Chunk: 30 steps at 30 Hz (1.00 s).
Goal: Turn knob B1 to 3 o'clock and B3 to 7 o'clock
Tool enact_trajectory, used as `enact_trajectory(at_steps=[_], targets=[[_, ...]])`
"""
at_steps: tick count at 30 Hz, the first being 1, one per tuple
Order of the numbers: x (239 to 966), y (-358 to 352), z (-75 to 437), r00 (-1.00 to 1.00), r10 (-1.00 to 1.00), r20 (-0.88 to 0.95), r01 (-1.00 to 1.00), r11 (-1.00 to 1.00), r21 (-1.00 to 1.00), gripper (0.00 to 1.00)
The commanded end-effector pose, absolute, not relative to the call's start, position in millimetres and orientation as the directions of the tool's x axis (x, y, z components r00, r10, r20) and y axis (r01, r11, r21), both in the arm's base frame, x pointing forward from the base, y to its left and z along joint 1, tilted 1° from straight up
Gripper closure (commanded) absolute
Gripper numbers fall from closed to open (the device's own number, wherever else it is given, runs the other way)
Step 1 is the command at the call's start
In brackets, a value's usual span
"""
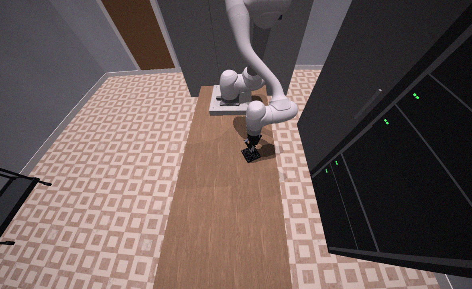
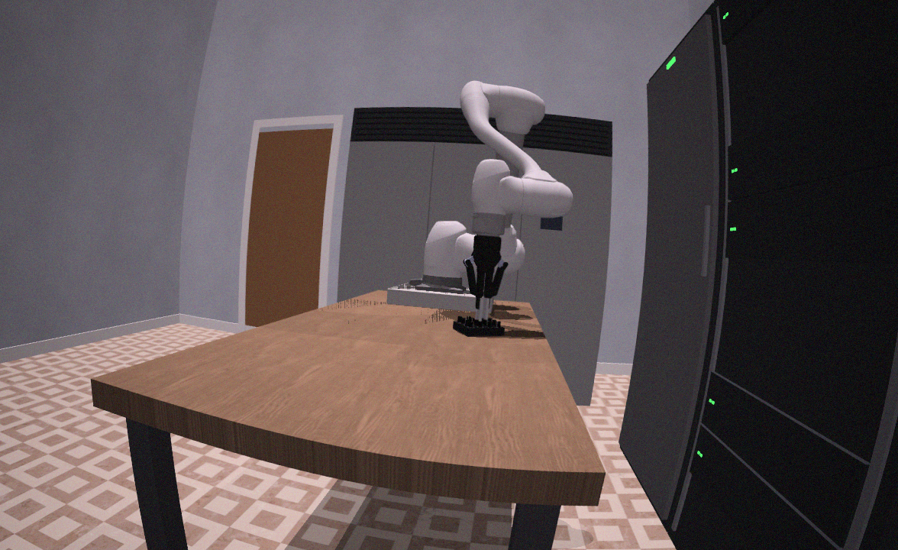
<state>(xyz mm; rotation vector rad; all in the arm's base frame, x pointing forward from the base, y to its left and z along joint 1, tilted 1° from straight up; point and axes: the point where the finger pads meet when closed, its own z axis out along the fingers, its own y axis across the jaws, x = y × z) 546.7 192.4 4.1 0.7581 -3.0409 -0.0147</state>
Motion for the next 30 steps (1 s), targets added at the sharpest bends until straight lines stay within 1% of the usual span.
enact_trajectory(at_steps=[1,27,28,30], targets=[[546.7,192.5,4.1,-0.879,-0.477,0.005,-0.477,0.879,0.011,0.95],[546.7,192.5,4.1,-0.867,-0.499,0.005,-0.499,0.867,0.012,0.95],[546.7,192.5,4.1,-0.867,-0.499,0.005,-0.499,0.867,0.012,0.88],[546.7,192.5,4.1,-0.867,-0.499,0.005,-0.499,0.867,0.012,0.88]])
